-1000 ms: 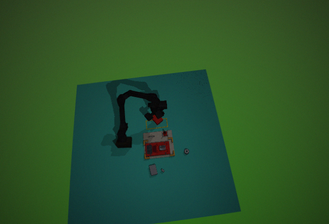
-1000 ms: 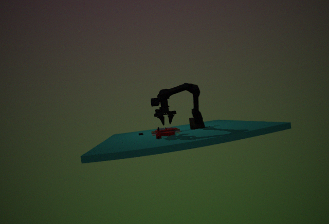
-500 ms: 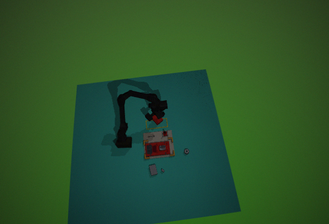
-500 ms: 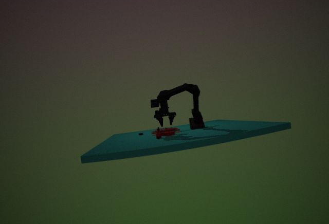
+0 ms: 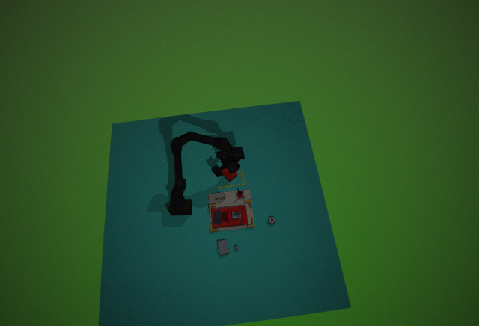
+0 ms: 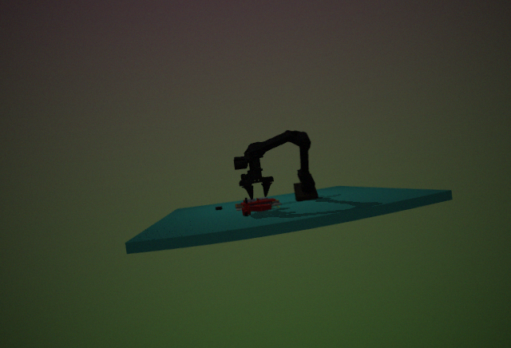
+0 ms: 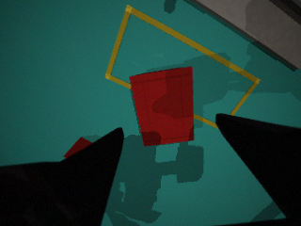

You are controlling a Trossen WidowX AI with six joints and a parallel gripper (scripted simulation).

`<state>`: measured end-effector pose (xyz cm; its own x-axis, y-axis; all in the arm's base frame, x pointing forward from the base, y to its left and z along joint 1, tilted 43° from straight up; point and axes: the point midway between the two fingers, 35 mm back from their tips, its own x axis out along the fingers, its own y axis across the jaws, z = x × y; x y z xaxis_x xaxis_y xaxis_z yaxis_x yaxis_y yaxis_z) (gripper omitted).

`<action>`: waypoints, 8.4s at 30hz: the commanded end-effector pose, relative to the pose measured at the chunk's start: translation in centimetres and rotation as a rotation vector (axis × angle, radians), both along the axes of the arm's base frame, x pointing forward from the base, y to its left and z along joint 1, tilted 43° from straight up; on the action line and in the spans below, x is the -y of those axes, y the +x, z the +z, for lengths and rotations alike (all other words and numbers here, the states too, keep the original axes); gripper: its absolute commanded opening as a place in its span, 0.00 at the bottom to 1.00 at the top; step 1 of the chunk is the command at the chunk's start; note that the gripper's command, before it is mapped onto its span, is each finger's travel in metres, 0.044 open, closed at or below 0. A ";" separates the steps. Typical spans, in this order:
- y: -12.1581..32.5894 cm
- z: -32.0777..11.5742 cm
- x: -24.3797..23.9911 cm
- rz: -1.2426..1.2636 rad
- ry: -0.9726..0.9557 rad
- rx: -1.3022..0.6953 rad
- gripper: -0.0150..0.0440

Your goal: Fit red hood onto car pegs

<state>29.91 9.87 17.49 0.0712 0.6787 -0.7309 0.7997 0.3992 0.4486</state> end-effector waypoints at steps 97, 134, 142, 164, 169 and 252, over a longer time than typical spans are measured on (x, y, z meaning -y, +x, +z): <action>0.3 -3.5 -3.6 0.002 0.012 -0.001 0.76; -0.2 3.3 2.8 0.002 0.008 -0.004 0.25; -0.2 2.7 3.0 0.012 -0.001 -0.004 0.25; 3.4 -3.3 10.6 0.248 -0.072 0.206 0.25; 3.7 -4.8 12.6 0.302 -0.081 0.256 0.25; 3.0 -18.9 20.3 0.706 -0.066 0.645 0.25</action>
<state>32.83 -10.47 -1.40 0.0578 0.6757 -0.7349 -0.0307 0.7370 0.6752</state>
